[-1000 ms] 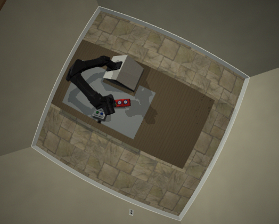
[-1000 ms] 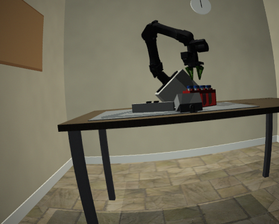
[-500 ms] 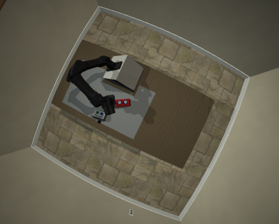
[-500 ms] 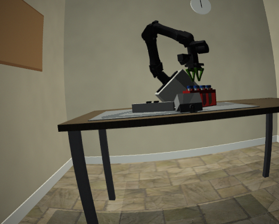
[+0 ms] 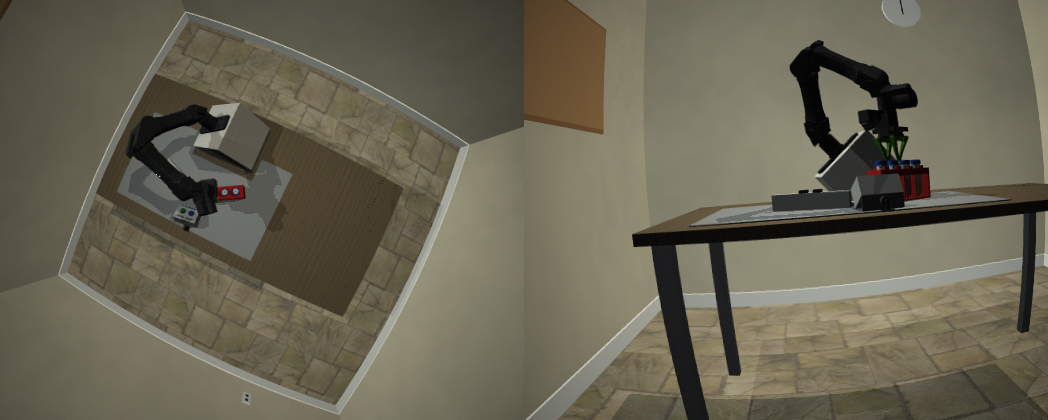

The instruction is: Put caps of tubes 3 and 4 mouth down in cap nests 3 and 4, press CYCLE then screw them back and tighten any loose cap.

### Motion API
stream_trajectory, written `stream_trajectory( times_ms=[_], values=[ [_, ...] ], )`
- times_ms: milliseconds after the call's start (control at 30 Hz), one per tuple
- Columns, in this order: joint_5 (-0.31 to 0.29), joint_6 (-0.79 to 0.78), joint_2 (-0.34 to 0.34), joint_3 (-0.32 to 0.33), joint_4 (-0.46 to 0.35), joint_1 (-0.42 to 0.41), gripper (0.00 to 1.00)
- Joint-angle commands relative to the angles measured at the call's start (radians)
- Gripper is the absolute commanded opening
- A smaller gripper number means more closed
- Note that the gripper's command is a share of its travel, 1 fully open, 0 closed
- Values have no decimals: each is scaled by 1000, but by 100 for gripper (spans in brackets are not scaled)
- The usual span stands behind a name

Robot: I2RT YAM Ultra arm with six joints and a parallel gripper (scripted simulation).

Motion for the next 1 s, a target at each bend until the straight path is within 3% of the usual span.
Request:
stream_trajectory(
  times_ms=[0,833,867,967],
  values=[
    [7,-5,-6,3,1,6,49],
    [15,-26,4,-17,42,-13,49],
    [15,-26,4,-17,42,-13,0],
    [15,-26,4,-17,42,-13,0]
  ],
)
